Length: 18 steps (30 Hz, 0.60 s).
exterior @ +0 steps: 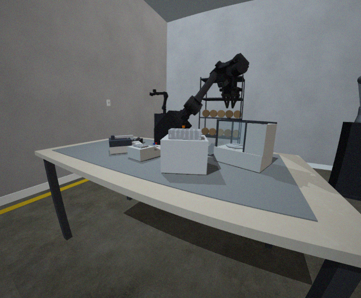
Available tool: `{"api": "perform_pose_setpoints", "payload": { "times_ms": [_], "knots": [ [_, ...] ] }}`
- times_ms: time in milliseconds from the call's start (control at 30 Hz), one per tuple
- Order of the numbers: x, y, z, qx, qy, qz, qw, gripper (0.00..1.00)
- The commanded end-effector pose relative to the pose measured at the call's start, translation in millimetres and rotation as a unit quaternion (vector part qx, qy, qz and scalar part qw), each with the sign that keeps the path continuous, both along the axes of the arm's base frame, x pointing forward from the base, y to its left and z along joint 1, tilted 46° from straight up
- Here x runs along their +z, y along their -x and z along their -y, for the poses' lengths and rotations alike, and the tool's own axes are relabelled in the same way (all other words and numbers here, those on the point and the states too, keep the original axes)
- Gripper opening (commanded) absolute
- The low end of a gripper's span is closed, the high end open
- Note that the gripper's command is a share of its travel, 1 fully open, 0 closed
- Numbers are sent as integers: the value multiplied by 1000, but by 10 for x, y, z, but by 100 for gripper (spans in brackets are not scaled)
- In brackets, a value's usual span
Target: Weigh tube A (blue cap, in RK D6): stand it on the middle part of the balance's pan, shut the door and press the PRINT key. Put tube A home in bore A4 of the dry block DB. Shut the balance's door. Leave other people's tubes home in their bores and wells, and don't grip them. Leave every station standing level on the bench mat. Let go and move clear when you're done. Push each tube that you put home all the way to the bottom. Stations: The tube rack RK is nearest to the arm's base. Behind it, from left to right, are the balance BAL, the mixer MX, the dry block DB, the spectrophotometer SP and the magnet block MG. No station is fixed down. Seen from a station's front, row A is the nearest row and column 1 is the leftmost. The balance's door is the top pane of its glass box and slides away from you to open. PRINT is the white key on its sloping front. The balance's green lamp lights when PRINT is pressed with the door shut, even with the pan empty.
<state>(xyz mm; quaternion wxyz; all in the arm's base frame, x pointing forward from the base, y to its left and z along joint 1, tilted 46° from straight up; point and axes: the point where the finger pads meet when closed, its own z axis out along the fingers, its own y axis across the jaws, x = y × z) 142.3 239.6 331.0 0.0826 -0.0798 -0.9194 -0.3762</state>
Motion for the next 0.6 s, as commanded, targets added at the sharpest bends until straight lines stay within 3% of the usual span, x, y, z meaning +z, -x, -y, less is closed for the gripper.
{"api": "perform_pose_setpoints", "payload": {
  "times_ms": [0,567],
  "knots": [
    [6,30,-61,1,-7,5,1000,30],
    [-200,37,-255,1,-3,0,1000,30]
  ]
}}
